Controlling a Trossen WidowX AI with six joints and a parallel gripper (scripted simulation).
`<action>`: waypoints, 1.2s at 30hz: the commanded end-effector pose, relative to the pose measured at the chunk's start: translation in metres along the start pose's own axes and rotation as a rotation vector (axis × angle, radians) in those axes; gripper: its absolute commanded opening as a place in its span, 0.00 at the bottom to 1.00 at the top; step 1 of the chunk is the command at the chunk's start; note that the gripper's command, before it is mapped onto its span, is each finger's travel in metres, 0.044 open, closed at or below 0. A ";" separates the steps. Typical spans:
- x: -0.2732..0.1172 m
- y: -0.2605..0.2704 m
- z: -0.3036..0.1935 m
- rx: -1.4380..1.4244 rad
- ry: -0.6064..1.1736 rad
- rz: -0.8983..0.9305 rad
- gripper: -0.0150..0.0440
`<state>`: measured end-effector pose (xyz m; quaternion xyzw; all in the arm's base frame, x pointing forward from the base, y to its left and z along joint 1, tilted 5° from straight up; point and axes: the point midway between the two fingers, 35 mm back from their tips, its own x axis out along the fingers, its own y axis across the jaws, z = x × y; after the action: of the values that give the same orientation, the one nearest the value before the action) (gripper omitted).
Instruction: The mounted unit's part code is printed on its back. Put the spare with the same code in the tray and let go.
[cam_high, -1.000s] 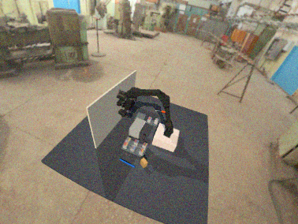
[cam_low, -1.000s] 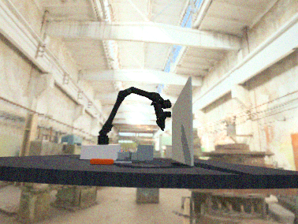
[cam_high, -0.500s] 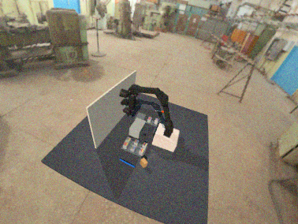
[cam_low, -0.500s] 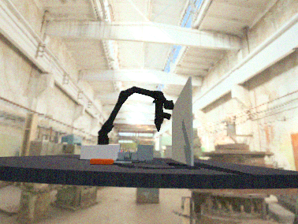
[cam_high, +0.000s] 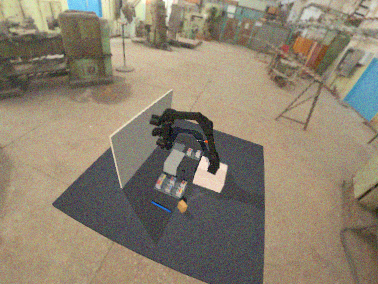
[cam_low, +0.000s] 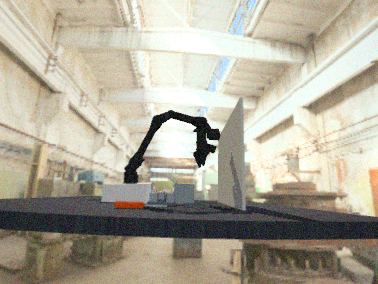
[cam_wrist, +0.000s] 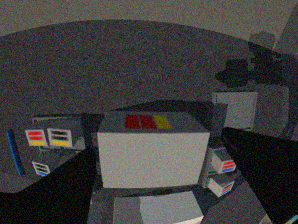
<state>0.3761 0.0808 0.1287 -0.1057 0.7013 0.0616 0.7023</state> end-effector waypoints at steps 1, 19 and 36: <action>0.016 0.056 0.001 -0.346 0.009 0.015 1.00; 0.057 0.217 -0.043 -1.501 -0.004 0.036 1.00; 0.099 0.211 -0.047 -1.501 -0.003 0.035 0.76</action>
<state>0.2814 0.2685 0.0210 -0.5437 0.4716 0.5337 0.4441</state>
